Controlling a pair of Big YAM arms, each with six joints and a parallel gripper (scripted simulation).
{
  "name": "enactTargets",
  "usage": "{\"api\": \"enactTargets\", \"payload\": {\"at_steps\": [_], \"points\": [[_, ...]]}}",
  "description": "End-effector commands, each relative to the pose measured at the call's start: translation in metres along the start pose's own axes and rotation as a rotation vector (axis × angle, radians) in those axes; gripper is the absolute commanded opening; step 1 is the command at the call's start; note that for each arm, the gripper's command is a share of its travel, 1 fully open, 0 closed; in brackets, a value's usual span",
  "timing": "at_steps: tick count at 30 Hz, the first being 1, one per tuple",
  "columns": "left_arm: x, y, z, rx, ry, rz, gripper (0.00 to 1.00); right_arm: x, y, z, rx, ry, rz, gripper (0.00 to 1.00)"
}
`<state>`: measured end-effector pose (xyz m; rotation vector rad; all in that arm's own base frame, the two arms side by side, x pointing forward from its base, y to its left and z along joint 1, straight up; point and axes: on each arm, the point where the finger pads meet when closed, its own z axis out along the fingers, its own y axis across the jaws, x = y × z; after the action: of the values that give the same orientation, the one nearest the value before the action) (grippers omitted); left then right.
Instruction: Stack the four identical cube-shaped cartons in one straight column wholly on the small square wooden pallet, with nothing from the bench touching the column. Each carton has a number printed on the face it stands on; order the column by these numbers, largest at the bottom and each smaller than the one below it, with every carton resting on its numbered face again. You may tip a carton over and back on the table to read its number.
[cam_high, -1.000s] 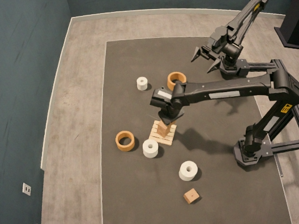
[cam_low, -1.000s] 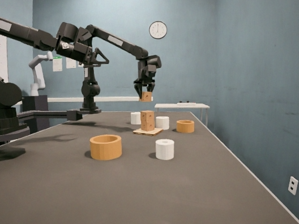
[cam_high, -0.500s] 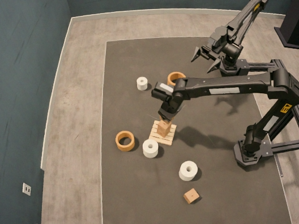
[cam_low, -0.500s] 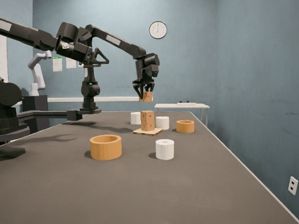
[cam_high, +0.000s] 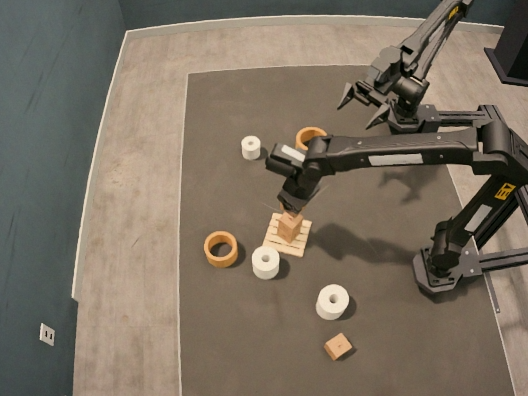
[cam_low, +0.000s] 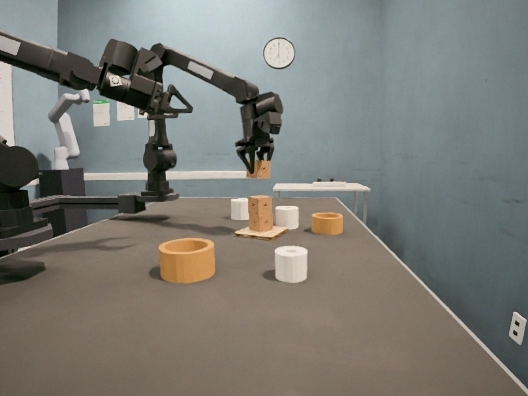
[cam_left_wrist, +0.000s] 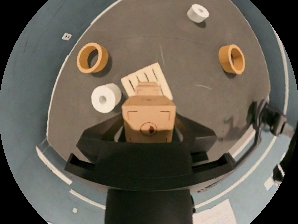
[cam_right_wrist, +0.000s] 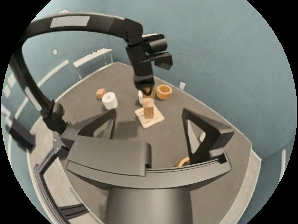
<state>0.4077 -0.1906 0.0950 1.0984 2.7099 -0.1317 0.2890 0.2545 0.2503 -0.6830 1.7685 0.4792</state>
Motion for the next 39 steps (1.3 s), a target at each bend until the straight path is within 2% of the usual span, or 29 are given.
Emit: {"api": "enactTargets", "payload": {"at_steps": [1,10,11,12,13,17,20,22,24,31,39], "points": [[-0.014,0.005,-0.006,-0.01,-0.019,-0.014,0.46,-0.009,0.0,-0.001,0.0,-0.025,0.013,1.0],[-0.01,0.005,0.012,-0.012,-0.024,-0.014,0.46,-0.009,0.0,-0.001,0.0,-0.025,0.013,1.0],[0.003,0.002,0.021,-0.003,-0.001,-0.016,0.46,-0.009,0.0,-0.001,0.0,-0.025,0.013,1.0],[0.004,0.001,0.023,-0.003,-0.001,-0.016,0.46,-0.009,0.0,-0.001,0.0,-0.025,0.013,1.0],[-0.008,0.005,0.018,-0.012,-0.025,-0.014,0.46,-0.009,0.0,-0.001,0.0,-0.025,0.013,1.0],[-0.005,0.005,0.025,-0.012,-0.025,-0.025,0.46,-0.009,0.0,-0.001,0.0,-0.025,0.013,1.0],[-0.007,0.005,0.019,-0.018,-0.041,-0.023,0.46,-0.009,0.0,-0.001,0.0,-0.025,0.013,1.0],[-0.006,0.005,0.022,-0.018,-0.041,-0.023,0.46,-0.009,0.0,-0.001,0.0,-0.025,0.013,1.0],[0.004,0.002,0.035,-0.008,-0.014,-0.026,0.46,-0.009,0.0,-0.001,0.0,-0.025,0.013,1.0],[0.006,0.002,0.044,-0.009,-0.018,-0.026,0.46,-0.009,0.0,-0.001,0.0,-0.025,0.013,1.0],[0.001,0.004,0.039,-0.018,-0.041,-0.023,0.46,-0.009,0.0,-0.001,0.0,-0.025,0.013,1.0]]}}
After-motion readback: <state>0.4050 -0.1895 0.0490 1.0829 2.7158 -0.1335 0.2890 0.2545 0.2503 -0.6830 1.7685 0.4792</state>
